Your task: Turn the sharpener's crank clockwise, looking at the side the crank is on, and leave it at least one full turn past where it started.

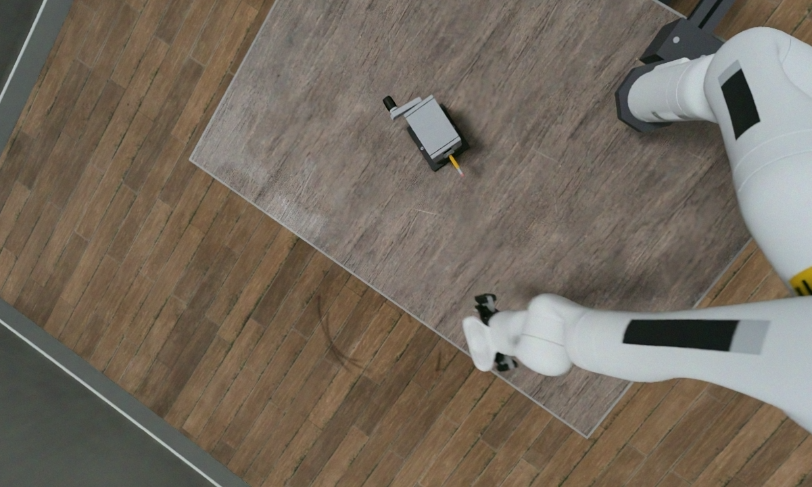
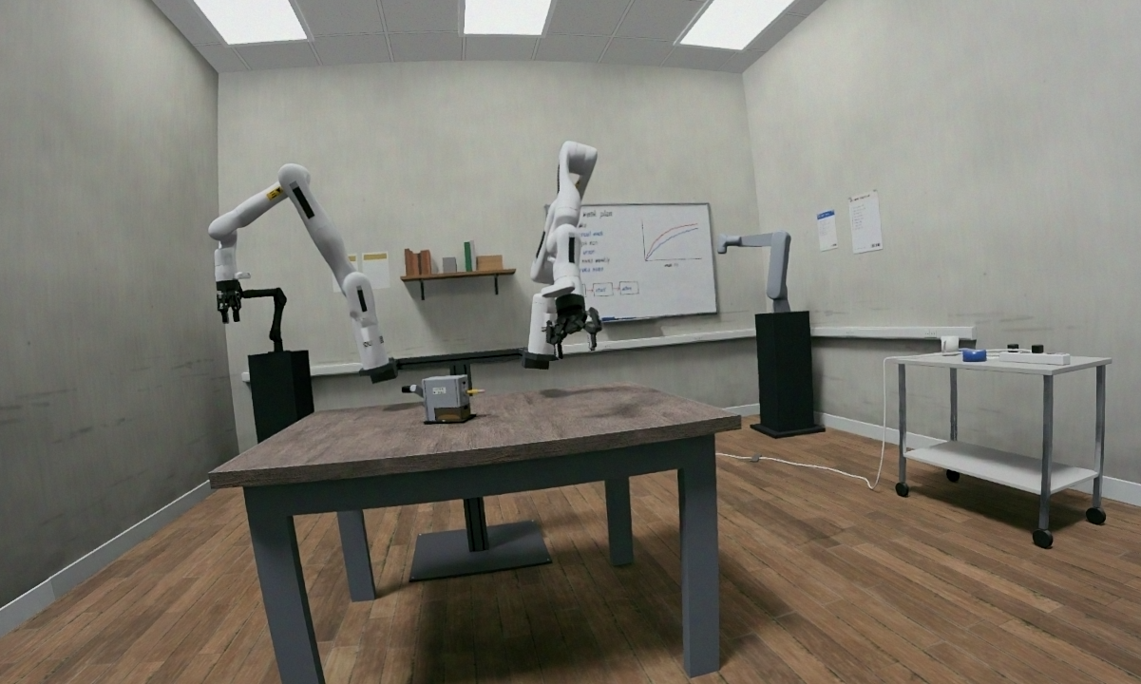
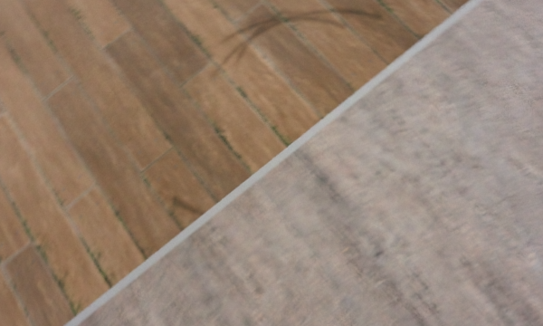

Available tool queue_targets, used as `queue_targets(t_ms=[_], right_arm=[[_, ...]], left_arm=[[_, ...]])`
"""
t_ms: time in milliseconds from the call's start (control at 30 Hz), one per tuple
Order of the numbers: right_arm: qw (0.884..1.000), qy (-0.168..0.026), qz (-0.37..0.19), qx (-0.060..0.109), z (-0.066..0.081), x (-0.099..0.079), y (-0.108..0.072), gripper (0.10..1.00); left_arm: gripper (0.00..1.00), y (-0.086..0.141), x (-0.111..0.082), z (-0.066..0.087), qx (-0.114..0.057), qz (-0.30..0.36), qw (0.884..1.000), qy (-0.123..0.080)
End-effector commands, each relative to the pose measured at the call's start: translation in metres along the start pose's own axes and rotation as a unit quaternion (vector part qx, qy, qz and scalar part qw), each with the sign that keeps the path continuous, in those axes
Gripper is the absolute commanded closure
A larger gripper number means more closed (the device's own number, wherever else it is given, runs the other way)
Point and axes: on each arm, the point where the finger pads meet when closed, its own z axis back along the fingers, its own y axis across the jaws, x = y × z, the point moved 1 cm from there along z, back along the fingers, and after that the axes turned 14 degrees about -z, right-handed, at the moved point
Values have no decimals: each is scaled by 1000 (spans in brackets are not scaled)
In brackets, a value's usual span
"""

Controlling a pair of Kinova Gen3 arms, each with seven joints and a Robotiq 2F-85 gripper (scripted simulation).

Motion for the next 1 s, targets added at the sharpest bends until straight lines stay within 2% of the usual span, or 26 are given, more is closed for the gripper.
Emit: queue_targets(t_ms=[0, 33, 67, 200, 533, 600, 633, 667, 967], right_arm=[[1000, -1, 0, 0, 1, 0, 0, 99], [1000, -1, 0, 0, 1, 0, 0, 99], [1000, -1, 0, 0, 1, 0, 0, 99], [1000, -1, 0, 0, 1, 0, 0, 99], [1000, -1, 0, 0, 1, 0, 0, 99], [1000, -1, 0, 0, 1, 0, 0, 99], [1000, -1, 0, 0, 1, 0, 0, 99], [1000, -1, 0, 0, 1, 0, 0, 99], [1000, -1, 0, 0, 1, 0, 0, 99]], left_arm=[[1, 6, -13, -2, 8, -17, 1000, -3], [1, 6, -13, -2, 8, -17, 1000, -3], [1, 14, -26, -3, 11, -36, 999, -3], [1, 28, -44, -6, 16, -62, 998, -3], [1, 95, -115, -8, 39, -170, 985, -3], [1, 95, -115, -8, 39, -170, 985, -3], [1, 114, -130, -7, 45, -196, 979, -3], [1, 123, -137, -6, 48, -209, 977, -3], [1, 207, -185, 6, 77, -309, 948, -4]])
